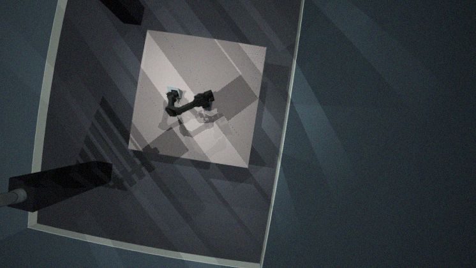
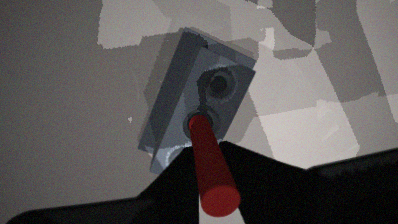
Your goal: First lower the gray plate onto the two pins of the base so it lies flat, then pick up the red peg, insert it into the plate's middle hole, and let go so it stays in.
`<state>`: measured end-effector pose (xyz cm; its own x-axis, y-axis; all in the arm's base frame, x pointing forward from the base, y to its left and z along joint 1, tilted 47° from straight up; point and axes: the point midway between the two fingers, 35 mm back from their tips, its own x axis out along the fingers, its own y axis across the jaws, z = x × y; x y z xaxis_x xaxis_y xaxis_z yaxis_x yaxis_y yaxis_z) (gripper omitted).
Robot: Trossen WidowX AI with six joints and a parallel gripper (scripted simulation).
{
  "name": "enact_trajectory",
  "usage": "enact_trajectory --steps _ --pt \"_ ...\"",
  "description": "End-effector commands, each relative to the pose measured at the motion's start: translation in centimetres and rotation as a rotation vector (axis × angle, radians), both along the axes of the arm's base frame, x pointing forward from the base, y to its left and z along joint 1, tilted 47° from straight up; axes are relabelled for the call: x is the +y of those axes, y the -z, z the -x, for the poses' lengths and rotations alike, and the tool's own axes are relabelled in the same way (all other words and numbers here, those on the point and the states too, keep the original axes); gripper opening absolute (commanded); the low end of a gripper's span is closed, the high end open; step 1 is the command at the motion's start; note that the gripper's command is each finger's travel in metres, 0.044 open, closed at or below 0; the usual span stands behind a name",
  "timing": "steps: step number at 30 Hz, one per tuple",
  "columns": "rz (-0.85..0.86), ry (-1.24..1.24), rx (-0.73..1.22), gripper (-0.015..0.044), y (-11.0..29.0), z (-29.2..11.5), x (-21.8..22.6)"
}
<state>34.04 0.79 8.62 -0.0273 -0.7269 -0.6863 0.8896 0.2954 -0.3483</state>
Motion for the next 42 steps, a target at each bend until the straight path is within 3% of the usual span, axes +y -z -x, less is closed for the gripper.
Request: enact_trajectory --steps 1,7,42 --pt "0.000 0.000 0.000 0.0000 0.0 0.0 0.0" --pt "0.000 0.000 0.000 0.0150 0.0 0.0 0.0" --pt "0.004 -0.010 0.001 0.0150 -1.1 0.2 1.2"
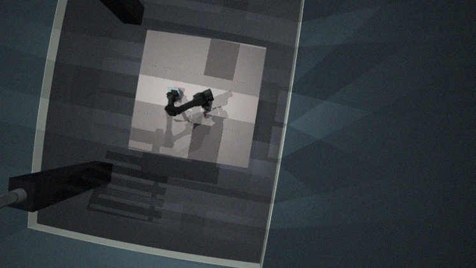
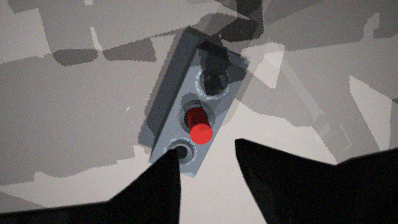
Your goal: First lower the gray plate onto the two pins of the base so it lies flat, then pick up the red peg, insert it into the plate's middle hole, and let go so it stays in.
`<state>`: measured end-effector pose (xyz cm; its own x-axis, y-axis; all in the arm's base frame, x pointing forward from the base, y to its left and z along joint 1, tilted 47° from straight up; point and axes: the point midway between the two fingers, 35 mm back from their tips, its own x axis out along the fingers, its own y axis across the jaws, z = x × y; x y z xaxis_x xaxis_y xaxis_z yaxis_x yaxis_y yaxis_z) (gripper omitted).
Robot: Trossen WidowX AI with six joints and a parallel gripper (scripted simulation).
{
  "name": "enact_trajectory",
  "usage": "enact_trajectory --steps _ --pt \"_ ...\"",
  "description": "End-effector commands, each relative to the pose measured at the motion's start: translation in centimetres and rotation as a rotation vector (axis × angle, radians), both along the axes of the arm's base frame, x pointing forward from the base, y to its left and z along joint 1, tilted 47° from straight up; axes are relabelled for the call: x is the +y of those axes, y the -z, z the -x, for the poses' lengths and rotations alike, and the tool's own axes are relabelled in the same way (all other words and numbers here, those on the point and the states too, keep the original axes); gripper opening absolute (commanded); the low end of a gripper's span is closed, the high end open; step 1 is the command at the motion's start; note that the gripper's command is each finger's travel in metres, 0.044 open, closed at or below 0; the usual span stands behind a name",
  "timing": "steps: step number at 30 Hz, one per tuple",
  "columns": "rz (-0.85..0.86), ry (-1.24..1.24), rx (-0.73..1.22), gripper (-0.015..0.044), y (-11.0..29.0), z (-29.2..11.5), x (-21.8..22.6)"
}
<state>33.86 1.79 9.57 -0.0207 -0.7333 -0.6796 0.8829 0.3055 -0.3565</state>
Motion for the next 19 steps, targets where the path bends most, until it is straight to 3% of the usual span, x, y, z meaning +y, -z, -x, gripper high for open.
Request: enact_trajectory --steps 1,19 --pt "-0.005 0.005 -0.005 0.0150 -0.22 -0.01 0.24" --pt "-0.005 0.005 -0.004 0.0150 -1.20 0.00 0.91"
